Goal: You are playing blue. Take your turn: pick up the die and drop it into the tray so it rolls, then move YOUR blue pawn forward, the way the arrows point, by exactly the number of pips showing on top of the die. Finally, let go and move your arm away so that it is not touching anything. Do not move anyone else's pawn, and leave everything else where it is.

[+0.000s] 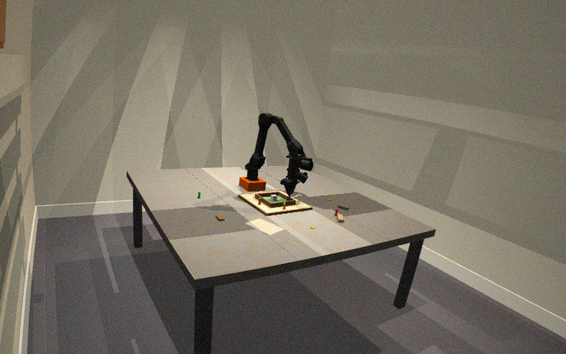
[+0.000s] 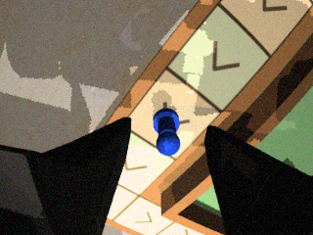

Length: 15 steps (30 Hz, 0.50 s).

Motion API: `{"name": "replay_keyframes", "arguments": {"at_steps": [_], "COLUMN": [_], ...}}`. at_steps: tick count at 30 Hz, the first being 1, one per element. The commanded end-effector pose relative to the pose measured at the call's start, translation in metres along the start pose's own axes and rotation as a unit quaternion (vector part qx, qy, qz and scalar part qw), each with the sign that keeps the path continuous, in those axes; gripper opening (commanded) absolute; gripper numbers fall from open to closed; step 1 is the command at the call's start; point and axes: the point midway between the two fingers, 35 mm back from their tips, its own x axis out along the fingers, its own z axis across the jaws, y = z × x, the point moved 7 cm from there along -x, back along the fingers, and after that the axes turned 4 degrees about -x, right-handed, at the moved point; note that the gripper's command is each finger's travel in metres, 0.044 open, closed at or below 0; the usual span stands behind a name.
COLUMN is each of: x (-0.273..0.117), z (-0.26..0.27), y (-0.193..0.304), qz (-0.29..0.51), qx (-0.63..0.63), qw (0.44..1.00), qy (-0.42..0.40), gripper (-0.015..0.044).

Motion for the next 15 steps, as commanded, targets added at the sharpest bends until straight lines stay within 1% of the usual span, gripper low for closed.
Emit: {"name": "replay_keyframes", "arguments": {"at_steps": [1,3,9,15], "x": [0.0084,0.0094,0.0094,0.0094], "z": [0.0006,0.0006,0.0006,0.0006], "y": [0.0021,0.0022,0.0022,0.0022], "qz": [0.005,0.005,0.005,0.005], "qx": [-0.002,-0.002,-0.002,-0.002], "qw": [1.000,1.000,1.000,1.000], "qy": [-0.002,-0.002,-0.002,-0.002], "gripper": [0.0200,0.0200,0.0043,0.0002]}}
